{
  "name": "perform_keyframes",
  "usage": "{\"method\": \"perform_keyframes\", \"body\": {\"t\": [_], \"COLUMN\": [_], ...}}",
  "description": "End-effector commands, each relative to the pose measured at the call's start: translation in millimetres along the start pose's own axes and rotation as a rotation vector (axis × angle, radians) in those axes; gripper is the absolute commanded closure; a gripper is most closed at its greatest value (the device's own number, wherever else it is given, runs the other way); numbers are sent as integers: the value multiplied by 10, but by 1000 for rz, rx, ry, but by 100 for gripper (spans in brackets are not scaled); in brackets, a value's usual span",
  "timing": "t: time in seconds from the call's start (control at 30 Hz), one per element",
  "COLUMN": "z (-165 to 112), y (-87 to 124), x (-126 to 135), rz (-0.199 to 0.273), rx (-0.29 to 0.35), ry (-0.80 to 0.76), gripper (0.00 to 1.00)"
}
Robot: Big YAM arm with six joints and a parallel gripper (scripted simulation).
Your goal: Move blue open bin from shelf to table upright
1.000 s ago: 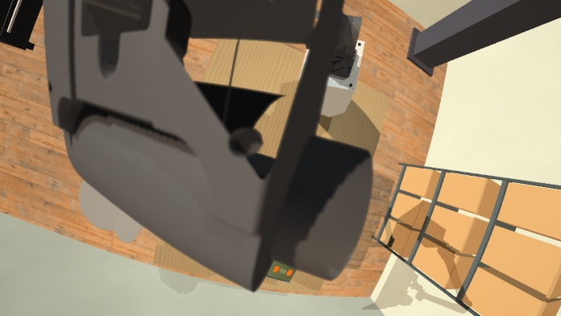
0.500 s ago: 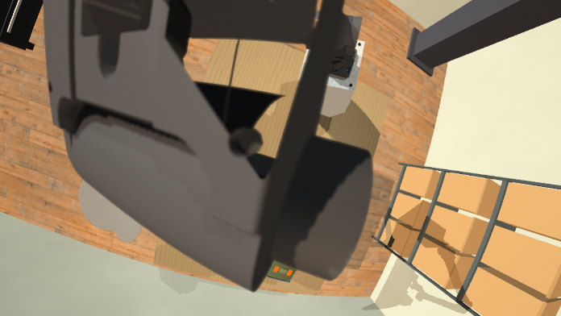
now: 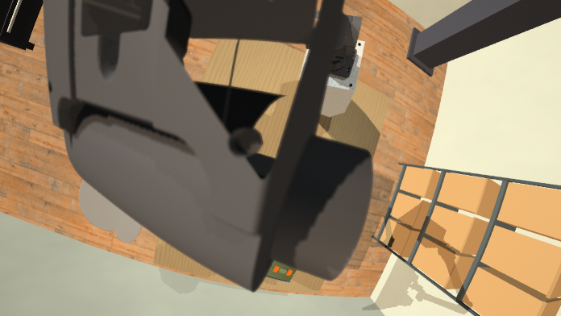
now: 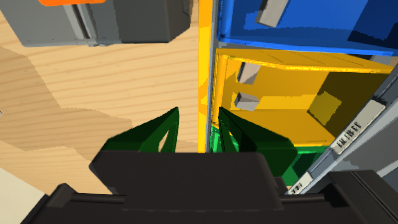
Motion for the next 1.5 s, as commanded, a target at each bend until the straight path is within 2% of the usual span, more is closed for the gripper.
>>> {"method": "perform_keyframes", "body": {"t": [0.0,1.47], "z": [-97,-130], "y": [-71,-71], "x": [-165,-166], "rz": [-16,-2], "rx": [2,1], "ry": [-17,-10], "gripper": [57,57]}}
Point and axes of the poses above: the point where the finger pads meet when closed, its own y axis back along the fingers, its own x axis across the jaws, z = x × y, the point moved 1 cm from there along y, back along the fingers, and after that the axes turned 12 degrees about y, right-handed, at the moved point
